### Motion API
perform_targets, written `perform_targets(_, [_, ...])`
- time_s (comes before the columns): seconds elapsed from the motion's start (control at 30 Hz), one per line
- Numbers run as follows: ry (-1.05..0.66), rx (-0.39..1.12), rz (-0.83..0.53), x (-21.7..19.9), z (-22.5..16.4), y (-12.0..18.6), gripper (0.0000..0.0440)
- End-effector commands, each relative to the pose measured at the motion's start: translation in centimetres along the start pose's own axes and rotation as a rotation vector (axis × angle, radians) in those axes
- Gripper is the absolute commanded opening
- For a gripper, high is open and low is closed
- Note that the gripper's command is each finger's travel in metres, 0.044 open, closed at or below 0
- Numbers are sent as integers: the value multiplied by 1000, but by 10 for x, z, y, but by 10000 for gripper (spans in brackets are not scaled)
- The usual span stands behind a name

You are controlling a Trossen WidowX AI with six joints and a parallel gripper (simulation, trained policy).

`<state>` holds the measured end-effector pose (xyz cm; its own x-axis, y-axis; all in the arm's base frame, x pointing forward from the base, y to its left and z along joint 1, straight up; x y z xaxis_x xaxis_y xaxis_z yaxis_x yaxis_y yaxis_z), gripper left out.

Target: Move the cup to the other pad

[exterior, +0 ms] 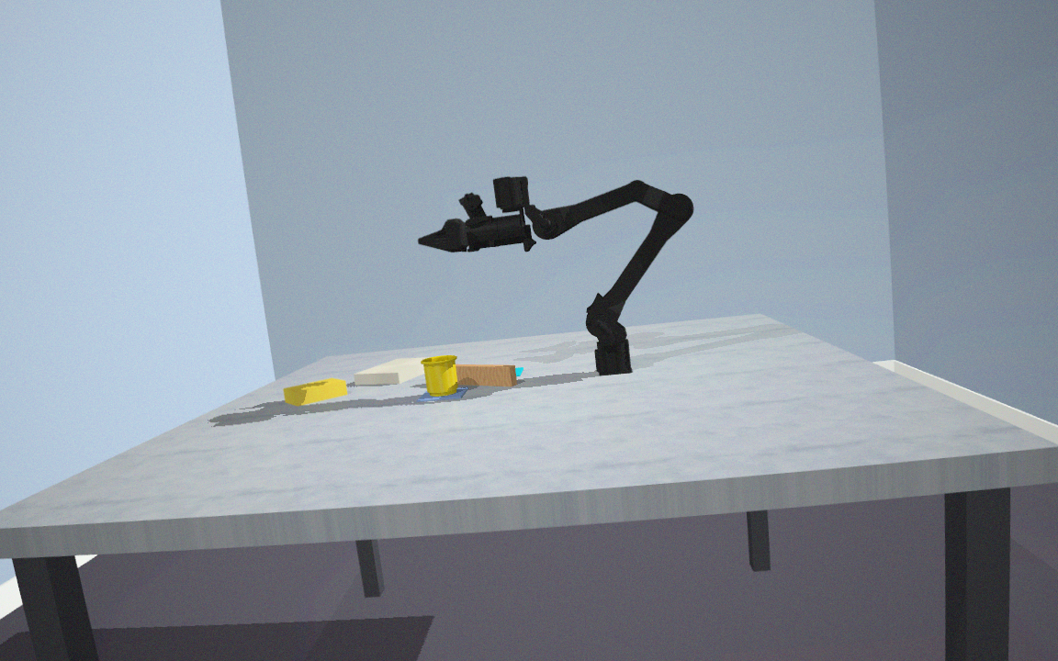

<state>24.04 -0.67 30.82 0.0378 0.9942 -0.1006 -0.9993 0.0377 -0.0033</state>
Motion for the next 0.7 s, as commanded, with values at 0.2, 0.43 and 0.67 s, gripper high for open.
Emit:
perform_targets(0.2, [-6, 20, 17, 3, 8, -2, 216])
perform_targets(0.43, [-39, 80, 33, 5, 13, -6, 93])
perform_targets(0.67, [-100, 146, 62, 11, 20, -13, 102])
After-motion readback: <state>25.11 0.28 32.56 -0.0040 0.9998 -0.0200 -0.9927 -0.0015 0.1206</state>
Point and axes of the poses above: the point midway between the two fingers, 35 mm back from their tips, its own y axis back along the fingers, its own x axis across the jaws, z = x × y, the point moved 8 cm from there along y, back along the fingers, and after that the axes turned 7 degrees about y, right-handed, at the moved point
